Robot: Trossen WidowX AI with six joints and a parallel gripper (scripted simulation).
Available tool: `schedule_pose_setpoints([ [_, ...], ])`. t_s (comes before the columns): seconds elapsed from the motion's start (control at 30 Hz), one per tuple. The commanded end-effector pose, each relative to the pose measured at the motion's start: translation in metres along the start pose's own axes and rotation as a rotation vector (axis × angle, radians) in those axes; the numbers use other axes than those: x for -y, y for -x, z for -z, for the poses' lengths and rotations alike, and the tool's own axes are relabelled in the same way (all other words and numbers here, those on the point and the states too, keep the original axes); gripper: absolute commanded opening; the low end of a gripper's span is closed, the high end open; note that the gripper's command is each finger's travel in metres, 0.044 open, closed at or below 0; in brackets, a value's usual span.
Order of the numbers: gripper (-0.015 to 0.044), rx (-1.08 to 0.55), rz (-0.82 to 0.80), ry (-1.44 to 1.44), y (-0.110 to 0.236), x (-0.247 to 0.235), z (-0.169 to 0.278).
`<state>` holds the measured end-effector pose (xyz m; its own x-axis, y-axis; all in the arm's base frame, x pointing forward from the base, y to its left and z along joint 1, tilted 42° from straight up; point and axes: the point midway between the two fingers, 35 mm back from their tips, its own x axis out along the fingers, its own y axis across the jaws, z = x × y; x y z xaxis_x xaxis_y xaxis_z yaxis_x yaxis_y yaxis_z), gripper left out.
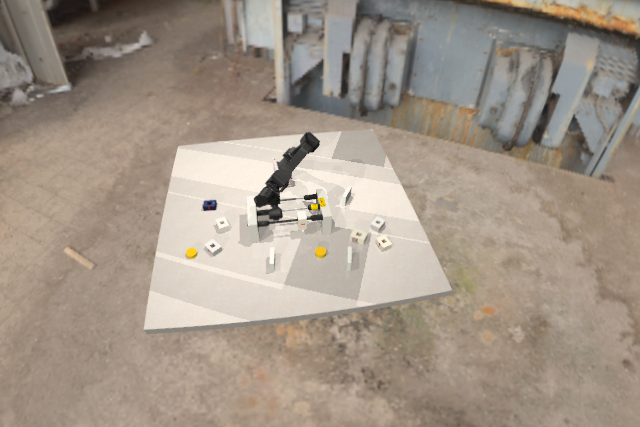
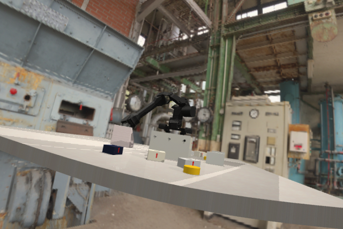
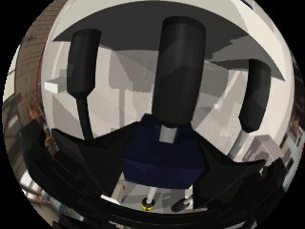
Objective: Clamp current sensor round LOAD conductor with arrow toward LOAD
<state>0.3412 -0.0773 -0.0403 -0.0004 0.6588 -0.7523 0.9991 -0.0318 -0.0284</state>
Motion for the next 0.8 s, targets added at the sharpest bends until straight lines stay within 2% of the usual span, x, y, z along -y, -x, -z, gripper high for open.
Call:
schedule_pose_setpoints([
  [0.0,0.0251,0.000,0.000,0.000,0.0002,-0.0001,0.0000],
  [0.4,0.0251,0.000,0.000,0.000,0.0002,-0.0001,0.0000],
  [0.63,0.0434,0.000,0.000,0.000,0.0002,-0.0001,0.0000],
  [0.77,0.0440,0.000,0.000,0.000,0.0002,-0.0001,0.0000],
])
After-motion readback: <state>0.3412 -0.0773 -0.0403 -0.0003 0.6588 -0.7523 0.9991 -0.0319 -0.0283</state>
